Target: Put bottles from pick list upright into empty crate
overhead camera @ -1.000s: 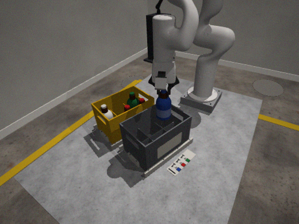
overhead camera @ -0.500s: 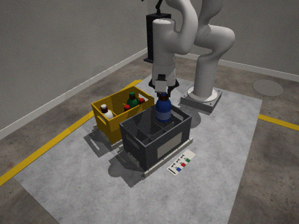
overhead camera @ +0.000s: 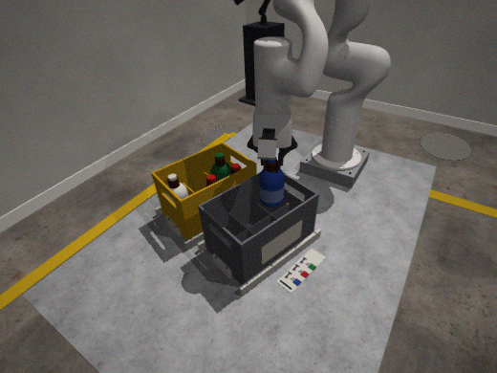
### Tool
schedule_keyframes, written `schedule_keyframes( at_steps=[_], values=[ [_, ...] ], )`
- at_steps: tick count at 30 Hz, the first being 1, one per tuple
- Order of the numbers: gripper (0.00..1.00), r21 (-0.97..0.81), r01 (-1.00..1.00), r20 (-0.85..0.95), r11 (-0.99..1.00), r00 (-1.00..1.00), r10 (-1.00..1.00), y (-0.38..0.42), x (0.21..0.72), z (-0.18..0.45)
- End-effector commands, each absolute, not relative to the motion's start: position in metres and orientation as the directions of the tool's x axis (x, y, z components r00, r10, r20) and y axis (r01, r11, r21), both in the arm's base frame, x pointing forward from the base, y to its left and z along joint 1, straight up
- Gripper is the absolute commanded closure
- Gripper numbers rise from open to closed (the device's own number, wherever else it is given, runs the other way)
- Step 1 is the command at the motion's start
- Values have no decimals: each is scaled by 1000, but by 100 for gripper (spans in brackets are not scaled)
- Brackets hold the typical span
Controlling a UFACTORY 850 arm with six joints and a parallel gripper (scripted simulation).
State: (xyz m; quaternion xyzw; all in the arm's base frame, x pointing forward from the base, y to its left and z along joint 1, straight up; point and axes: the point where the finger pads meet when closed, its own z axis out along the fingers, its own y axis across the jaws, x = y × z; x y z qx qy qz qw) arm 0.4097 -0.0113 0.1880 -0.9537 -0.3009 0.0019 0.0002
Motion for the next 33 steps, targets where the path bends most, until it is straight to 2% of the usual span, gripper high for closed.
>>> schedule_keyframes(
  at_steps=[1,33],
  values=[
    [100,-1,574,-2,-819,819,574,-11,411,185],
    [100,-1,574,-2,-819,819,574,-11,410,157]
  ],
)
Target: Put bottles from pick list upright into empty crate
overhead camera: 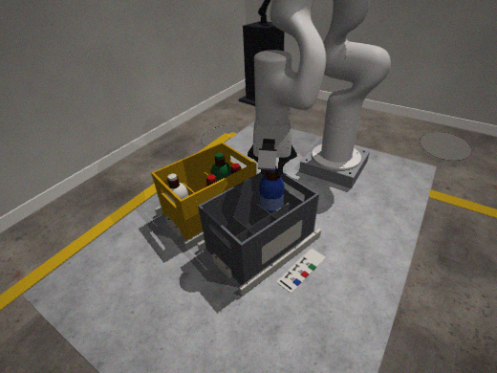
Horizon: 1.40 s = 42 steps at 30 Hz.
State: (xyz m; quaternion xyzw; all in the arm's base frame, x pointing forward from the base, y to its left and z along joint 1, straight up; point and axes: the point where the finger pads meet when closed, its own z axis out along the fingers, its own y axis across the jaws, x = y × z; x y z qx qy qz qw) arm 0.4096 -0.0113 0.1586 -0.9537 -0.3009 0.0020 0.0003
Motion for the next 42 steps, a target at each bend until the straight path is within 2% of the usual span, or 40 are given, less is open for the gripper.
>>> schedule_keyframes(
  at_steps=[1,42],
  values=[
    [100,-1,574,-2,-819,819,574,-11,410,156],
    [100,-1,574,-2,-819,819,574,-11,410,136]
  ],
)
